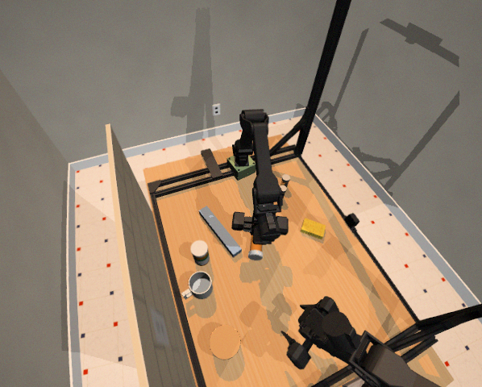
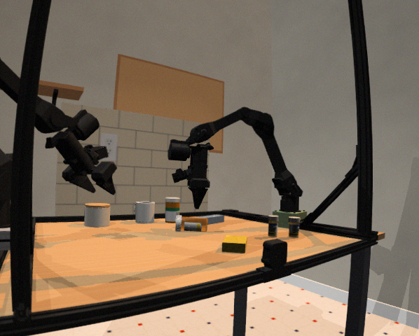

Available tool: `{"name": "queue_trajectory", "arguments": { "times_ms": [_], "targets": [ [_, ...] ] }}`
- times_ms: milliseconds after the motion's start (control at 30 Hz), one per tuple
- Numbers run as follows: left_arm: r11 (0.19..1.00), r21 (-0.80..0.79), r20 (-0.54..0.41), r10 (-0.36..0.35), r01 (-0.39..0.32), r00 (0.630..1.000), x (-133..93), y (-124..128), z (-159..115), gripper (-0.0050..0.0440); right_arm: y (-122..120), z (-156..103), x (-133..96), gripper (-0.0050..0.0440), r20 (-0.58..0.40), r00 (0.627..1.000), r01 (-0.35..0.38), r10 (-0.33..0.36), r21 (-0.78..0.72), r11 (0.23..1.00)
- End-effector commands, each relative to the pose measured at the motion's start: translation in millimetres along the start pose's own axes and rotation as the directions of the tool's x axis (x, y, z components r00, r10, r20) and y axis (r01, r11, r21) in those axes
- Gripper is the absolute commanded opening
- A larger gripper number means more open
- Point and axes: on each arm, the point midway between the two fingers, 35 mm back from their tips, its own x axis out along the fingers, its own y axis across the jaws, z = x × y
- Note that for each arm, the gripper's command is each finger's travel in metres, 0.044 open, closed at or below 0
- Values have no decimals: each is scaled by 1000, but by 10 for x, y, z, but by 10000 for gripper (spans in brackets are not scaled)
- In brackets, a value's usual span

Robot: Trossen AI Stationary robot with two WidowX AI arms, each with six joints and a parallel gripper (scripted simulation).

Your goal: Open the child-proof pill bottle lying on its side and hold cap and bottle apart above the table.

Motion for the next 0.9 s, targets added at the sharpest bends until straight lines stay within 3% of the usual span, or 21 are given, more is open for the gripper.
{"name": "queue_trajectory", "arguments": {
  "times_ms": [0, 267, 867],
  "targets": [
    [1000, 0, 0, 0, 0, 1000, 0, 0, 1, 440, 14, 29, 143, 264, -5, 1000, -1, 1, 4, 1000],
    [1000, 0, 0, 0, 0, 1000, 0, 0, 1, 440, 14, 30, 172, 440, -5, 1000, -1, 1, 4, 1000],
    [1000, 0, 0, 0, 0, 1000, 0, 0, 1, 440, 17, 39, 432, 440, -12, 1000, -1, 1, 12, 1000]
  ]
}}
